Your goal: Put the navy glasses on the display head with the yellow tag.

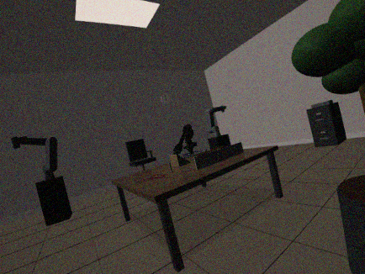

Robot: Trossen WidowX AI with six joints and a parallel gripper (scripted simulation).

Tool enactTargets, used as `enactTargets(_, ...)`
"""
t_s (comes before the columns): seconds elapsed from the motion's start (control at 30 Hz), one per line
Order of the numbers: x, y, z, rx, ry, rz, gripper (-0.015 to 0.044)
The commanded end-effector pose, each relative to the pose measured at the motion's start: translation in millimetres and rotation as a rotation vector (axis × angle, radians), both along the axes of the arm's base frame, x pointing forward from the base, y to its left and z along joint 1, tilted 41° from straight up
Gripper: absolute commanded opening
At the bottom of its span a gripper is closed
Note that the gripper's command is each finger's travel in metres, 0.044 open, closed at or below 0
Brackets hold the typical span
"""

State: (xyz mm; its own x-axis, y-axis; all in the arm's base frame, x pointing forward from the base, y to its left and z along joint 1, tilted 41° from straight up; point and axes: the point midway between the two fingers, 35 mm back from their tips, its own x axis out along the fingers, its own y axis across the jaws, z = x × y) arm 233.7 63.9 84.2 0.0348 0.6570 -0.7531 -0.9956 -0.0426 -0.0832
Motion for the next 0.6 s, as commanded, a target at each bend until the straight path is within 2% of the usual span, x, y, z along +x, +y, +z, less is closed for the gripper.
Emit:
enactTargets(0.0, 0, 3, -3, -0.006, 0.006, -0.004, 0.0)
enactTargets(0.57, -1, 18, -18, -0.007, -0.005, -0.013, 0.0)
